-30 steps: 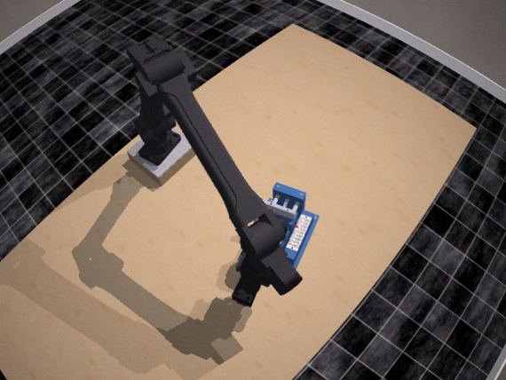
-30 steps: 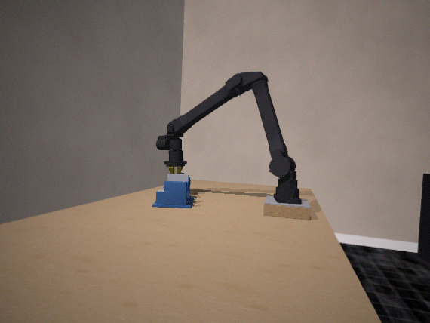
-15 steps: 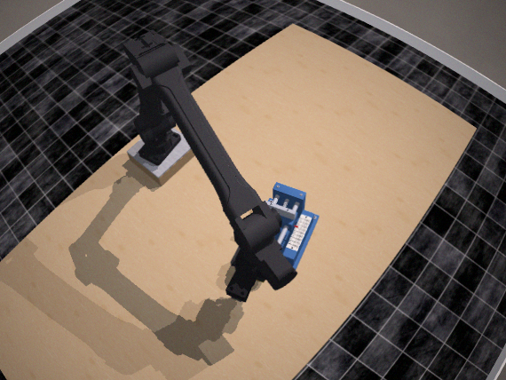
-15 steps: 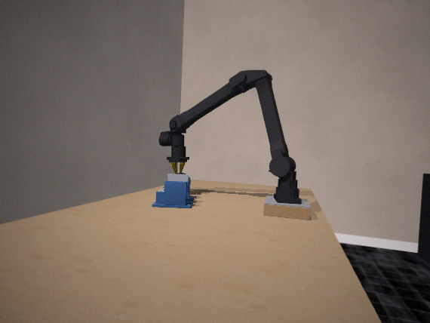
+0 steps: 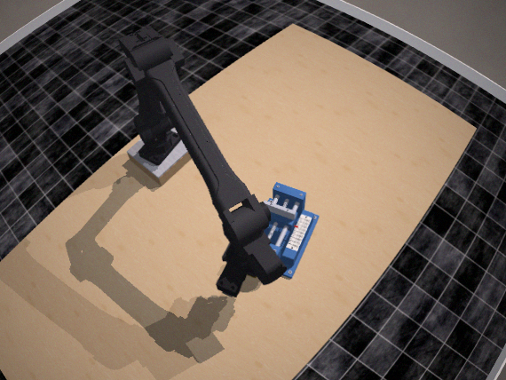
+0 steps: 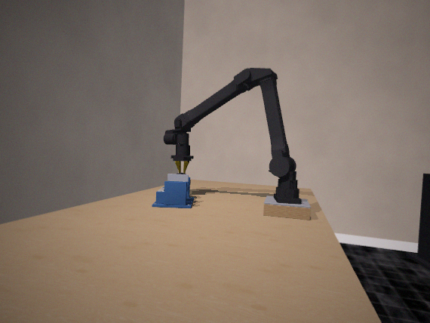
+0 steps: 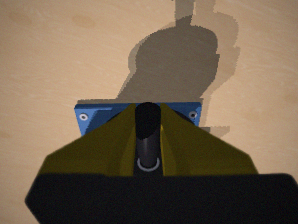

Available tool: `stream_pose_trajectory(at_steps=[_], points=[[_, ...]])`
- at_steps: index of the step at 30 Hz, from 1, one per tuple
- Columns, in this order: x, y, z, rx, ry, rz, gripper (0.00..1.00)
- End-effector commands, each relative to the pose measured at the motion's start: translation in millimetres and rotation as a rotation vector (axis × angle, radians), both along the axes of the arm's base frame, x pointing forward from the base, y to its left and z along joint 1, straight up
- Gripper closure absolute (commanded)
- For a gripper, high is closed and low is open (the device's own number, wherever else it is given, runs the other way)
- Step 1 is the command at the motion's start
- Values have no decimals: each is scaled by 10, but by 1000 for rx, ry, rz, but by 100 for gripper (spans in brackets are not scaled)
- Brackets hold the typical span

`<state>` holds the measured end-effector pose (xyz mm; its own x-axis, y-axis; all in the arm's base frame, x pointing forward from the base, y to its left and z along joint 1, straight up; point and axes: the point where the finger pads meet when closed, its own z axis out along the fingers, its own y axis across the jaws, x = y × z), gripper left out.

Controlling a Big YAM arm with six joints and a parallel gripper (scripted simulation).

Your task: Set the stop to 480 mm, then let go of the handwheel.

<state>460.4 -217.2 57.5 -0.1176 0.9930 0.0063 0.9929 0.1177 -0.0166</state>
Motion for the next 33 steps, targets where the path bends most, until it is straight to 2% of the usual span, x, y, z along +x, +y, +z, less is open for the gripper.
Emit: stream_pose_trajectory(at_steps=[1, 10, 19, 33], points=[[-24, -60, 309, -19, -49, 5, 94], [-78, -83, 275, -26, -55, 5, 94], [-240, -87, 166, -22, -41, 5, 94], [-315, -108, 61, -26, -45, 5, 94]])
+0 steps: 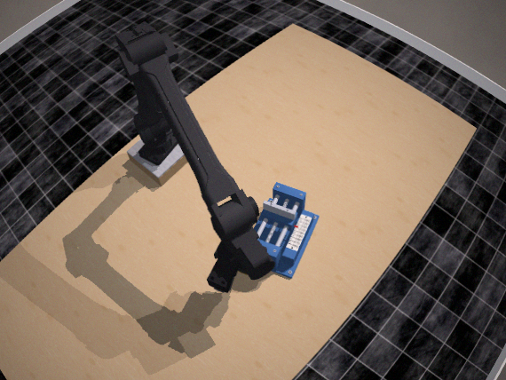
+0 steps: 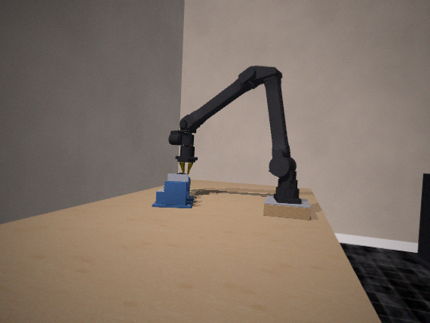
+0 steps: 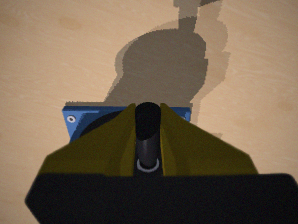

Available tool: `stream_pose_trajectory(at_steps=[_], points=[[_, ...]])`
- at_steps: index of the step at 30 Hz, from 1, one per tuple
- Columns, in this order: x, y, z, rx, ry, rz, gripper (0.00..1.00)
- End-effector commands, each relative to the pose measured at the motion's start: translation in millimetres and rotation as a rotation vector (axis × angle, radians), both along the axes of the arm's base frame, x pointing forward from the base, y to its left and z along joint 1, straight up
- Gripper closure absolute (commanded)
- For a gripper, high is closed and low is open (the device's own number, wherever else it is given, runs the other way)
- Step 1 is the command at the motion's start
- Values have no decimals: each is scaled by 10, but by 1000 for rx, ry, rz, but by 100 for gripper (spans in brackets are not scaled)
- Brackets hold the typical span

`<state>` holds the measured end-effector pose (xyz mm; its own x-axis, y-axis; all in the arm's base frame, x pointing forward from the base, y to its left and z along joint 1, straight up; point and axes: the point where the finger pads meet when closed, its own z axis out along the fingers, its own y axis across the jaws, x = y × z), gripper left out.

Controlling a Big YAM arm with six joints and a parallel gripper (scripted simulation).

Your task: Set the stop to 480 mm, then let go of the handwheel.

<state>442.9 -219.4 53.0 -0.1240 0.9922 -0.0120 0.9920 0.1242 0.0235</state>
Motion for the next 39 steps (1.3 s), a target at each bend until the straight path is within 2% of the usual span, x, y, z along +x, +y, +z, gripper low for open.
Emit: stream_pose_trajectory(at_steps=[1, 10, 17, 20, 39], points=[[-140, -86, 107, -12, -3, -2, 94], [-157, -87, 83, -12, -2, -2, 94], [-164, -100, -123, -6, 10, -2, 94], [-210, -77, -138, 4, 28, -2, 94], [-197, -95, -267, -1, 19, -2, 94]])
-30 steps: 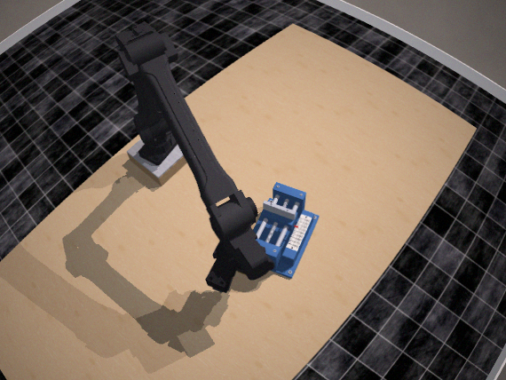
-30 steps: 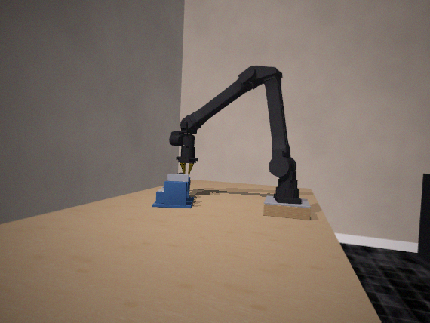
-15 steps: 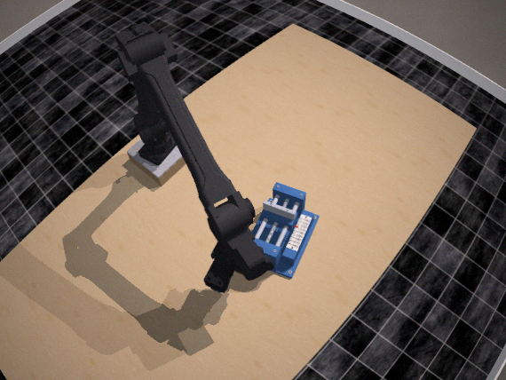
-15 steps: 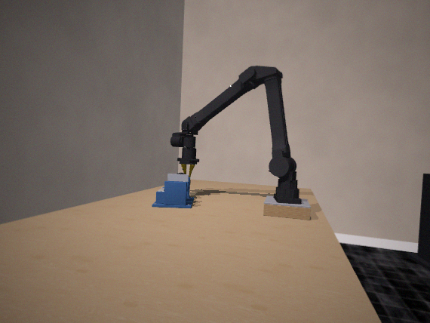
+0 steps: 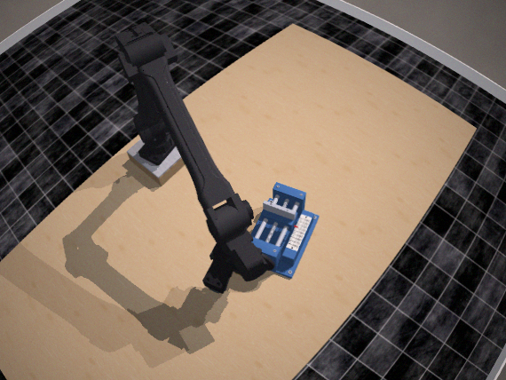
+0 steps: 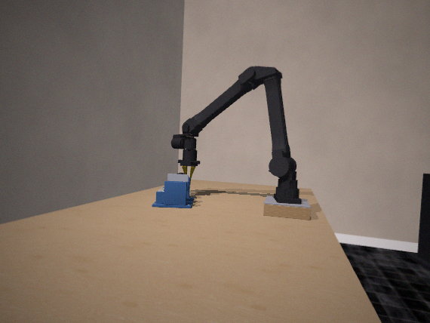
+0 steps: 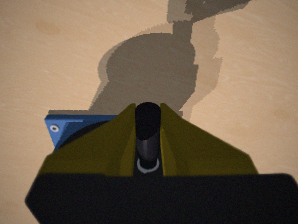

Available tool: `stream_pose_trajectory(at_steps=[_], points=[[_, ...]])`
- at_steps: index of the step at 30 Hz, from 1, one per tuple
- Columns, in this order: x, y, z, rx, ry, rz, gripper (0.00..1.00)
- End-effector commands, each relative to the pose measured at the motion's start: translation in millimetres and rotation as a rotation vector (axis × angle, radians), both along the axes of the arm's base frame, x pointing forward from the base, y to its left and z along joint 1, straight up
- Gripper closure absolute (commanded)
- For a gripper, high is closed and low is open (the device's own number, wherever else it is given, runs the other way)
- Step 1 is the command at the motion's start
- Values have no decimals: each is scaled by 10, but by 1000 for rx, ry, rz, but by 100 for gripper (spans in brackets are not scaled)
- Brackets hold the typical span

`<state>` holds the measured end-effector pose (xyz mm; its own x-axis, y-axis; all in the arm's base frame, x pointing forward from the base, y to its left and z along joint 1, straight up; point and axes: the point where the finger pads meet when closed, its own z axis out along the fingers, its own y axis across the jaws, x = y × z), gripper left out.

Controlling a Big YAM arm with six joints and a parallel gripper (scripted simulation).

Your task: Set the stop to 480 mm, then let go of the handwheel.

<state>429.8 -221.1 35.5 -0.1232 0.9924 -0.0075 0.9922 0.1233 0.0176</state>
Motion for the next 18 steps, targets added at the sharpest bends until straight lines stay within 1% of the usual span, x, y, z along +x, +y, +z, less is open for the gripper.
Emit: stream_pose_trajectory(at_steps=[1, 5, 12, 18], points=[[-71, -75, -93, -3, 15, -1, 94], [-59, -81, -108, -5, 11, -1, 94], [-45, -75, -200, -5, 11, 0, 94], [-40, -70, -215, -5, 11, 1, 94]])
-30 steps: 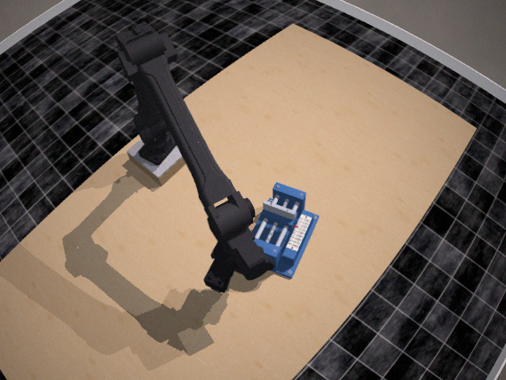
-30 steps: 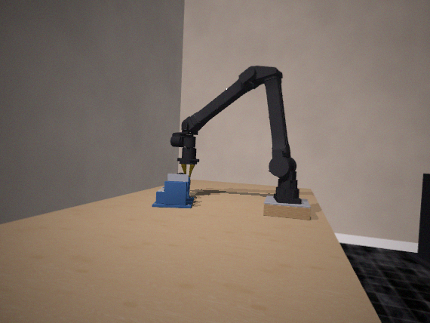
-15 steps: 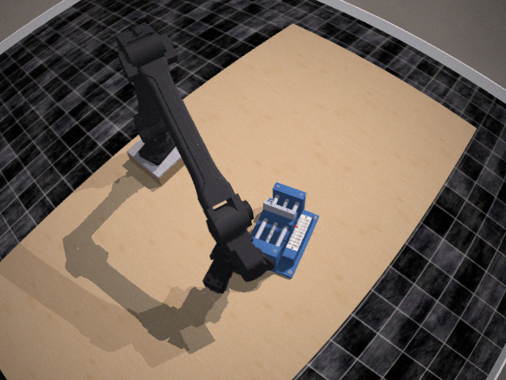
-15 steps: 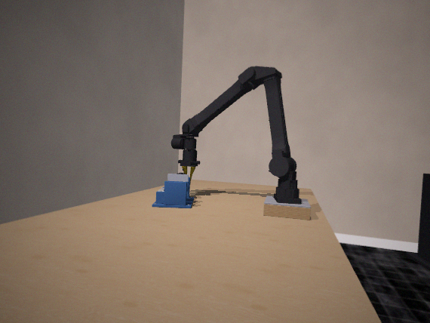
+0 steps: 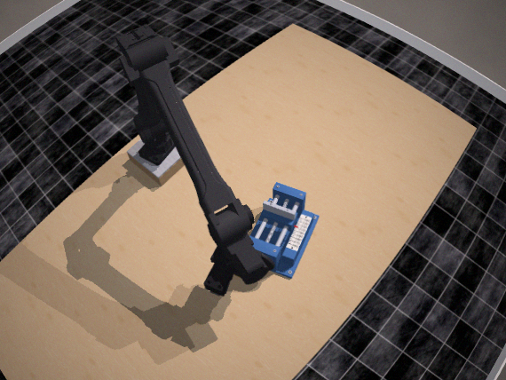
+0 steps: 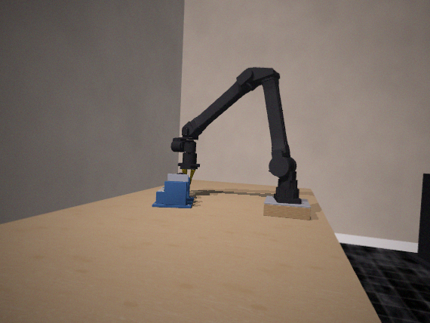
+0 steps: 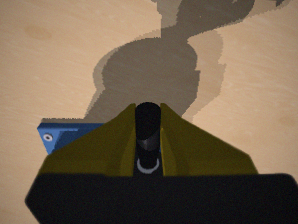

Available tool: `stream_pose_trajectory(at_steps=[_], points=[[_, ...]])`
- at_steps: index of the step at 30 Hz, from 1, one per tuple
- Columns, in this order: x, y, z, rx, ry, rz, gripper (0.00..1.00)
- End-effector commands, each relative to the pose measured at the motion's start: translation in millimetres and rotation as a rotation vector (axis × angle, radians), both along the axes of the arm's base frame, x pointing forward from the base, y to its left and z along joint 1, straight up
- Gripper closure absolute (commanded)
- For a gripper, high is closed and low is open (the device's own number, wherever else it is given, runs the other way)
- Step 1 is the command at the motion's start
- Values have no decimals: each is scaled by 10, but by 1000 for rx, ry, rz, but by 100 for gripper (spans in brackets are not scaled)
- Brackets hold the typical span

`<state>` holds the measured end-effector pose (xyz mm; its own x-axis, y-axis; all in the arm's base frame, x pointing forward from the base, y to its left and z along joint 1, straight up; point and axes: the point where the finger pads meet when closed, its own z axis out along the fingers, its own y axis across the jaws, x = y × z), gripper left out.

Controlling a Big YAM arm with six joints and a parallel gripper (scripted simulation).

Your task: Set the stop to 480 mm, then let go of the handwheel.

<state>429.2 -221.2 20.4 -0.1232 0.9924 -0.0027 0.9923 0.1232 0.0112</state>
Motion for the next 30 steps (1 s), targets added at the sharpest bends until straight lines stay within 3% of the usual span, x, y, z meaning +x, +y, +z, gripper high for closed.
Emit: stream_pose_trajectory(at_steps=[1, 8, 11, 18, 24, 30], points=[[-37, -66, -65, -9, 5, 1, 94], [56, 13, -149, -9, 4, -2, 94], [209, -40, -105, -21, -23, -1, 94], [174, -74, -119, -16, -12, -4, 94], [381, -62, -93, -30, -42, 0, 94], [451, -51, -134, -29, -43, 0, 94]])
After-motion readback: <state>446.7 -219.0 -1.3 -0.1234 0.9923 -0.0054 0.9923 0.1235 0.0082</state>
